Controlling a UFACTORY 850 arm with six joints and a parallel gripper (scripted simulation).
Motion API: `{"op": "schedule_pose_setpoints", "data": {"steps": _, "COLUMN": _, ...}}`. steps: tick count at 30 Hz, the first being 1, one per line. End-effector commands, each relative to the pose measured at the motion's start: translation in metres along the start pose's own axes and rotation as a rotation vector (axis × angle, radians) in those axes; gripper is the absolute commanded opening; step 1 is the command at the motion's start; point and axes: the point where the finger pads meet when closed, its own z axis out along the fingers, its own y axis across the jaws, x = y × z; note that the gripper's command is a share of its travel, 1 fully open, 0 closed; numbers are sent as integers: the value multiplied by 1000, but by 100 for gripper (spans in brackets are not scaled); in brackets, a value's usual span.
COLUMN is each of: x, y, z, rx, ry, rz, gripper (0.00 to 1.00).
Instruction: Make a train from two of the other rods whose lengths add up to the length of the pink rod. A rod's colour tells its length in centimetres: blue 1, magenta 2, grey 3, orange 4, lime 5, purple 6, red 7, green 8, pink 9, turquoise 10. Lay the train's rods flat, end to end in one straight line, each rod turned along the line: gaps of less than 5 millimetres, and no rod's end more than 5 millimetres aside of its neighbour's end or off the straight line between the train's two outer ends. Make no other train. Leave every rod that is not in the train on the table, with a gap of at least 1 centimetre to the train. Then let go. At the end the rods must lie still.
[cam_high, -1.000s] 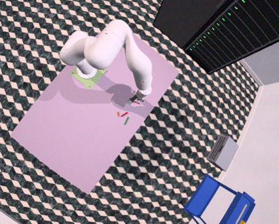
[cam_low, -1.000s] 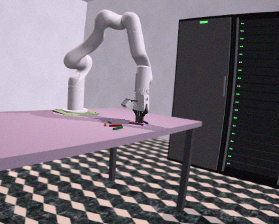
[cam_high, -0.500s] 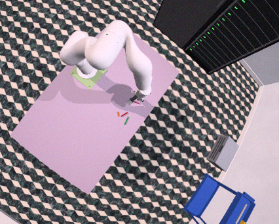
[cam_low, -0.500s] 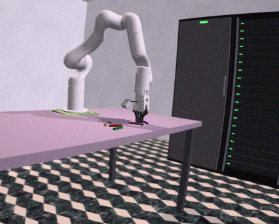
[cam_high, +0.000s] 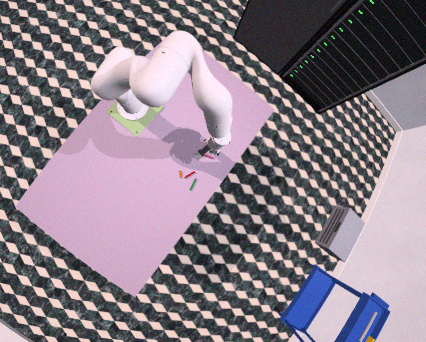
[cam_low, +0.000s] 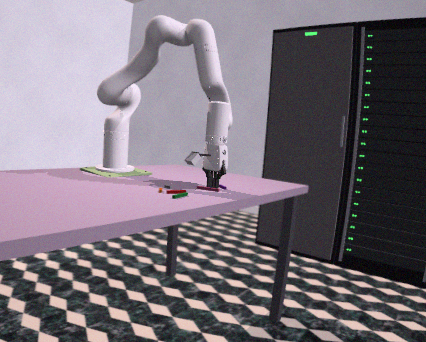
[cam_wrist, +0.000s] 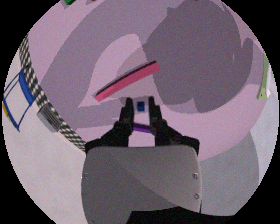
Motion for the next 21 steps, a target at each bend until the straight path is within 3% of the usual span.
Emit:
{"op": "schedule_pose_setpoints", "data": {"steps": 1, "x": 0, "y": -1, "z": -1, "rx": 2, "ry": -1, "rz": 0, "gripper": 24}}
{"op": "schedule_pose_setpoints", "data": {"steps": 14, "x": 0, "y": -1, "z": -1, "rx": 2, "ry": -1, "rz": 0, "gripper": 24}}
{"op": "schedule_pose_setpoints", "data": {"steps": 15, "x": 0, "y": -1, "z": -1, "rx": 2, "ry": -1, "rz": 0, "gripper": 4}}
{"op": "schedule_pose_setpoints", "data": {"steps": 21, "x": 0, "y": -1, "z": -1, "rx": 2, "ry": -1, "rz": 0, "gripper": 4}}
